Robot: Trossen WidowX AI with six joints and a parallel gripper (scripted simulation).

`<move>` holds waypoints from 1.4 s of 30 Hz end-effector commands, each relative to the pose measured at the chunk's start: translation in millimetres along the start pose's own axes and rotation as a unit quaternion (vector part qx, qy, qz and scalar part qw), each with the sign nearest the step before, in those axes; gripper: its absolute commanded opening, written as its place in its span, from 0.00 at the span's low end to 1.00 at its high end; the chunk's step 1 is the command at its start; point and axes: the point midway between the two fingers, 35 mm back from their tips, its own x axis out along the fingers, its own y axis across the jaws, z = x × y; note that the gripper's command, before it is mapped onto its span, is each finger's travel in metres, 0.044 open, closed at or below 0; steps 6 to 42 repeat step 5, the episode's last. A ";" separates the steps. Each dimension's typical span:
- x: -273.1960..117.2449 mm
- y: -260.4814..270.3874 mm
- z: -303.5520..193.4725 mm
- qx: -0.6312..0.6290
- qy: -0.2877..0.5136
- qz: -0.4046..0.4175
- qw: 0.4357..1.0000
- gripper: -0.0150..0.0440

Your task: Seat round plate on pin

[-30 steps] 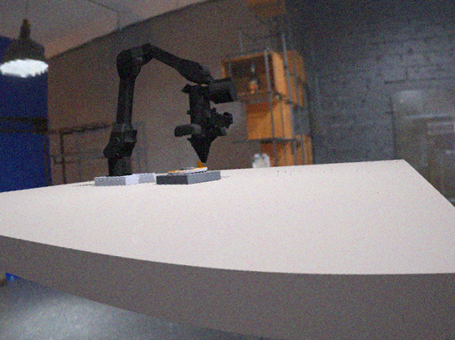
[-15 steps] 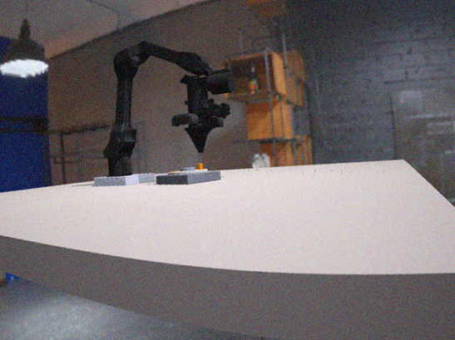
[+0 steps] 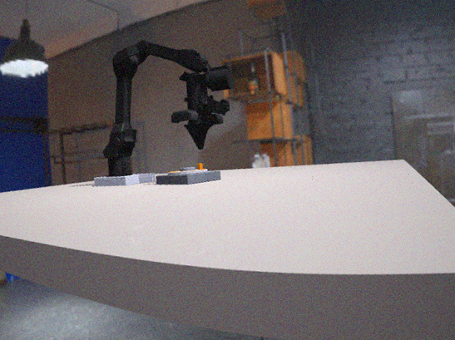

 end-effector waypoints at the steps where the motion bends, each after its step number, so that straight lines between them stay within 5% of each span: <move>1: 0.5 0.1 0.1 0.000 0.000 0.000 1.000 0.25; 42: 0.5 0.1 0.1 0.000 0.000 0.000 1.000 0.25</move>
